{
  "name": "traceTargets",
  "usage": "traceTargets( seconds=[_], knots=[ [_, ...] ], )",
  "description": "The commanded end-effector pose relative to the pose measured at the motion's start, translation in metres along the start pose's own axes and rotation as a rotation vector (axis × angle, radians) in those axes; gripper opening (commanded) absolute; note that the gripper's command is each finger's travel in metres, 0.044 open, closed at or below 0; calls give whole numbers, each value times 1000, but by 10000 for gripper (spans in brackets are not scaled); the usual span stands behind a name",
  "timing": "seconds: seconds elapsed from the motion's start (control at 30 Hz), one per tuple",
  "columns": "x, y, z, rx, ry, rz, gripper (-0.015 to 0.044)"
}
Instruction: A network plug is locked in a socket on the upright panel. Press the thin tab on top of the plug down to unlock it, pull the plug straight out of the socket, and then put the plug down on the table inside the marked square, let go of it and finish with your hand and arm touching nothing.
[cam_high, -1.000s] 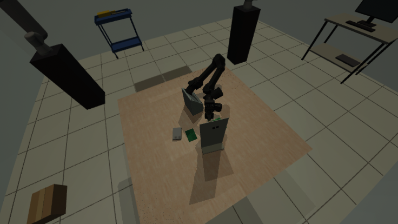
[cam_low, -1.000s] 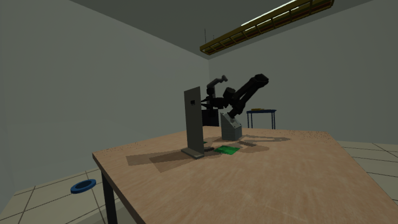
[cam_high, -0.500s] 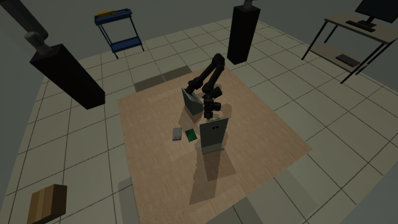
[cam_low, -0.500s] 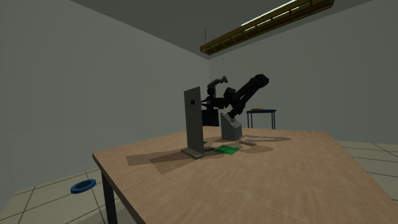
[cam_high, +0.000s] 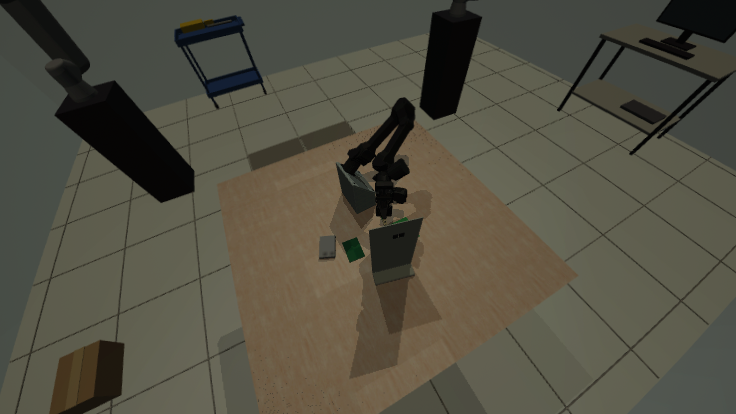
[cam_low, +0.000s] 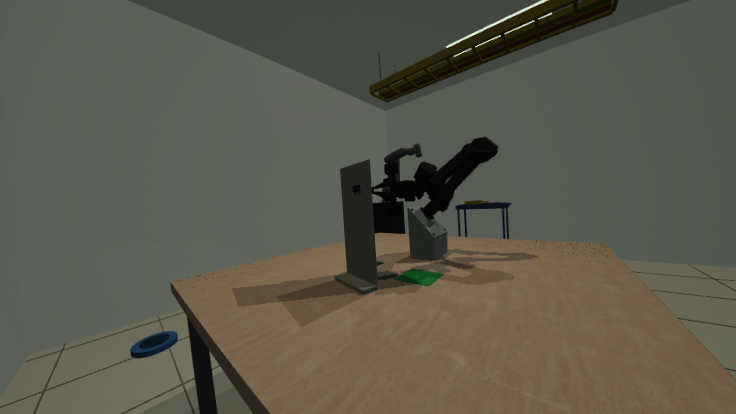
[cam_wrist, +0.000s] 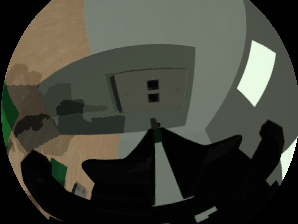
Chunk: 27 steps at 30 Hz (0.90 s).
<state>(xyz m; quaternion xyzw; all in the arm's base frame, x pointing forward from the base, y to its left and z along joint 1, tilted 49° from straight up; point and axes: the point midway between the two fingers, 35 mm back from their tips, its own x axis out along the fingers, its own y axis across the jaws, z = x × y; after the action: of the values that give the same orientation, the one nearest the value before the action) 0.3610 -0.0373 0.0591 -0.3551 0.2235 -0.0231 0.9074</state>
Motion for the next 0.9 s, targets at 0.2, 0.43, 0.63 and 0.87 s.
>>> traceTargets(
  seconds=[0.2,0.43,0.63,0.87],
  knots=[
    [-6,-1,-2,-5,-10,-1,0],
    [-10,-1,-4,-5,-10,-1,0],
    [-10,0,-7,0,1,1,0],
    [-13,-15,-3,7,-3,-3,0]
  ],
)
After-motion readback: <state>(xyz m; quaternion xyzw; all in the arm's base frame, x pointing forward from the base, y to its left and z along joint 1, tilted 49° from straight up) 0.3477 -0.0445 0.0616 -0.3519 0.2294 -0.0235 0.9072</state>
